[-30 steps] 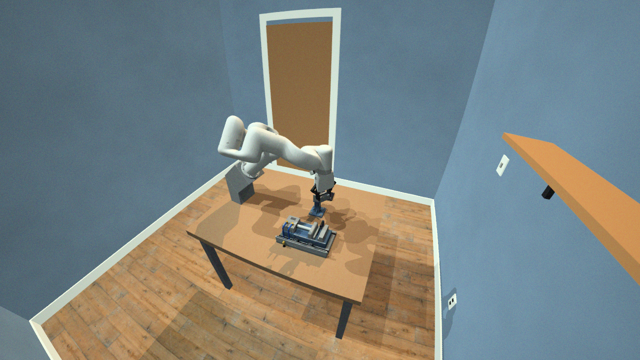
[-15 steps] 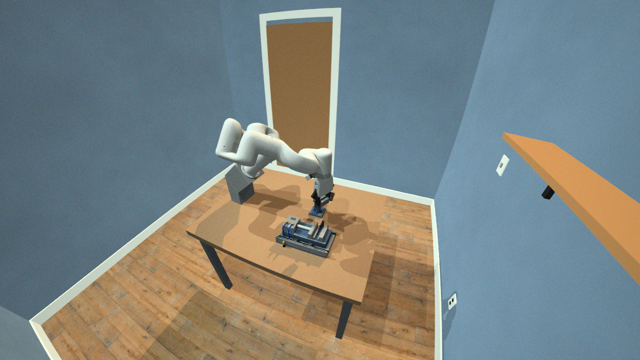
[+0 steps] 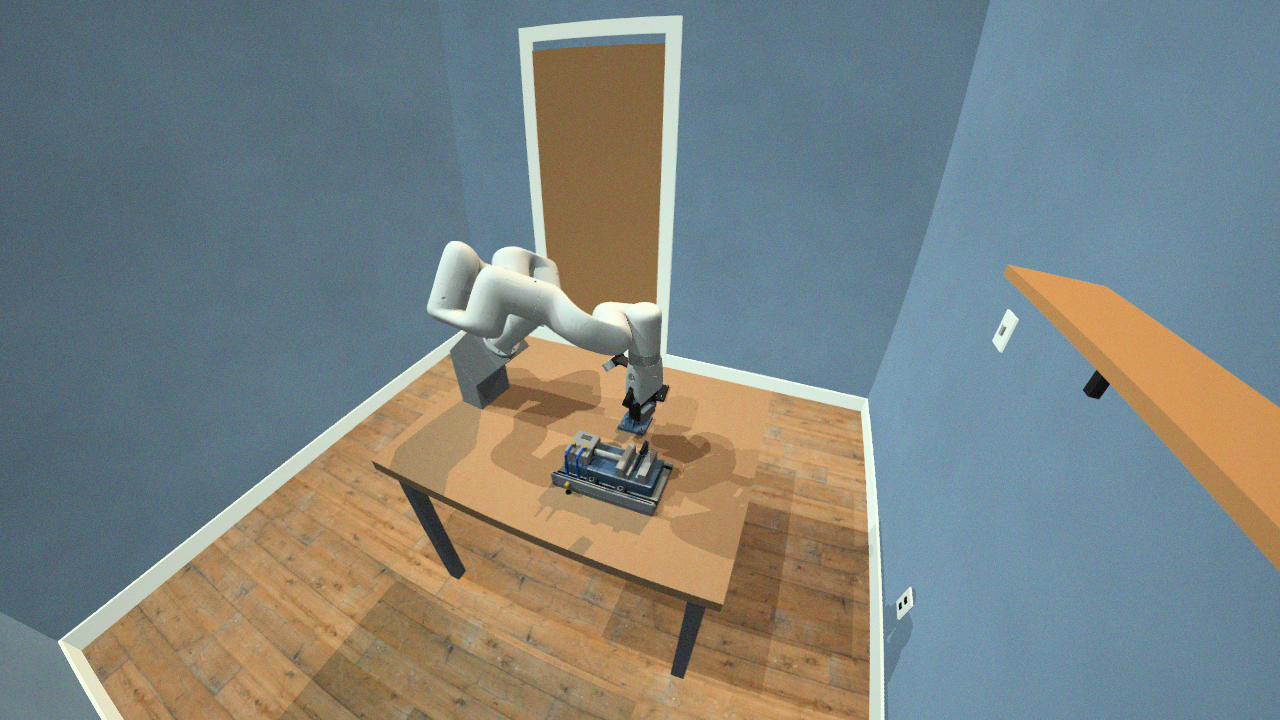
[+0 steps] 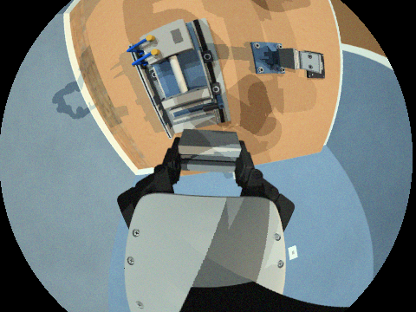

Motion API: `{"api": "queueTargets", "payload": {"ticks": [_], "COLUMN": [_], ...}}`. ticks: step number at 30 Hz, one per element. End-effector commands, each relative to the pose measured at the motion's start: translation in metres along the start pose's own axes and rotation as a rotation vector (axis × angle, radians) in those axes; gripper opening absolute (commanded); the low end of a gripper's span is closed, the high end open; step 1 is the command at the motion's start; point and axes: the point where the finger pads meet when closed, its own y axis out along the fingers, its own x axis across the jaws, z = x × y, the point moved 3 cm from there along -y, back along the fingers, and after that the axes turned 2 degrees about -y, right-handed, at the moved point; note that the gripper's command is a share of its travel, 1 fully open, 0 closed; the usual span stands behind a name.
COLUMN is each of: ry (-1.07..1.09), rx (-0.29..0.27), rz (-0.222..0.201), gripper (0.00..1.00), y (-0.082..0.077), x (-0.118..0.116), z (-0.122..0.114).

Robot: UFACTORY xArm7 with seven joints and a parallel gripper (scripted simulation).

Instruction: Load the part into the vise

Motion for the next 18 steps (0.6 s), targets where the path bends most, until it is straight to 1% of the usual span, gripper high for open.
{"api": "queueTargets", "payload": {"ticks": [1,18], "ry": [-0.055,-0.188], "rx": [-0.003,-0.005], "rz": [0.0,0.007], "gripper": [0.0,0.0], "y": [-0.001,-0.001], "x": [-0.01,-0.036], "z": [-0.005,-0.012]}}
